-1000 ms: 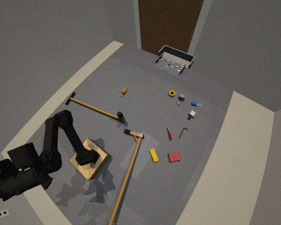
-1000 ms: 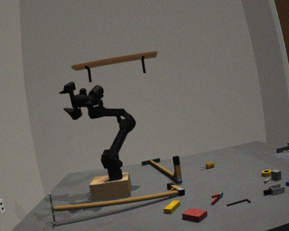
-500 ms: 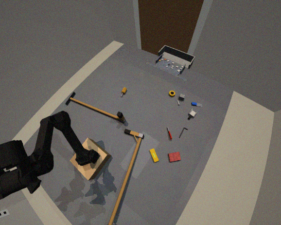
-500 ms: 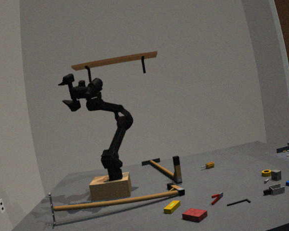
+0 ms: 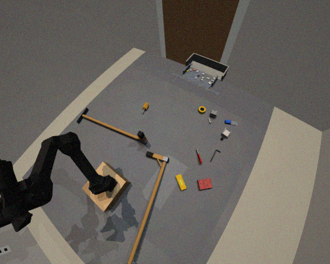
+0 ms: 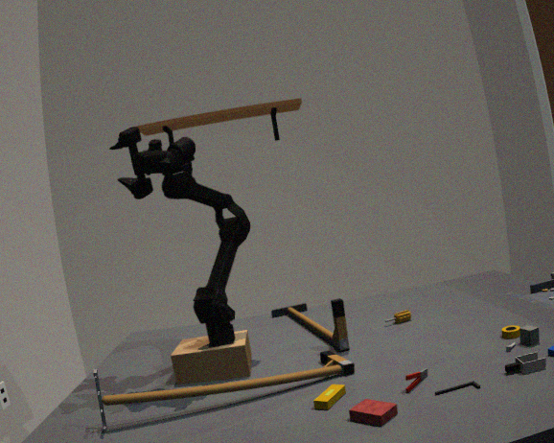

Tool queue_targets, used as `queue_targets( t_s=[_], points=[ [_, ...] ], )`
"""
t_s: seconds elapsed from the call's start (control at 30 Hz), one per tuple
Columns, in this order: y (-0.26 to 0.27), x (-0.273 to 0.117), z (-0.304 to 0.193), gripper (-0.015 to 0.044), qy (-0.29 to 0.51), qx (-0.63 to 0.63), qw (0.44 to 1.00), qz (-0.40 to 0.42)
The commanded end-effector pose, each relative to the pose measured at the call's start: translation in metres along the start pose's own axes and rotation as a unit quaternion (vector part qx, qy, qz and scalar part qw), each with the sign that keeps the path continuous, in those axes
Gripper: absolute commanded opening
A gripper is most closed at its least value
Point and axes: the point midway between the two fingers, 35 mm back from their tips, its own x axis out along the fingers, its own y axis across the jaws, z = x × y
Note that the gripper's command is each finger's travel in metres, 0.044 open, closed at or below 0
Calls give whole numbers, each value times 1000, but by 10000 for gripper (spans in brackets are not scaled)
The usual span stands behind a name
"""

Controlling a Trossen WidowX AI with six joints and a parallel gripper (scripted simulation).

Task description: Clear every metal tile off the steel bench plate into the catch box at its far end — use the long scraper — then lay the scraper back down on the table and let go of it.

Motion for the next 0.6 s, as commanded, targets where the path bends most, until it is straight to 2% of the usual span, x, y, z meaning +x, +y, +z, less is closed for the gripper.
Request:
queue_targets(
  t_s=[0.0, 0.17, 0.57],
  points=[
    [7, 1, 1, 440, 1, -5, 1000, -2],
    [12, 1, 1, 440, 5, -6, 1000, 1],
    [33, -16, -24, 440, 81, -25, 994, 63]
  ],
)
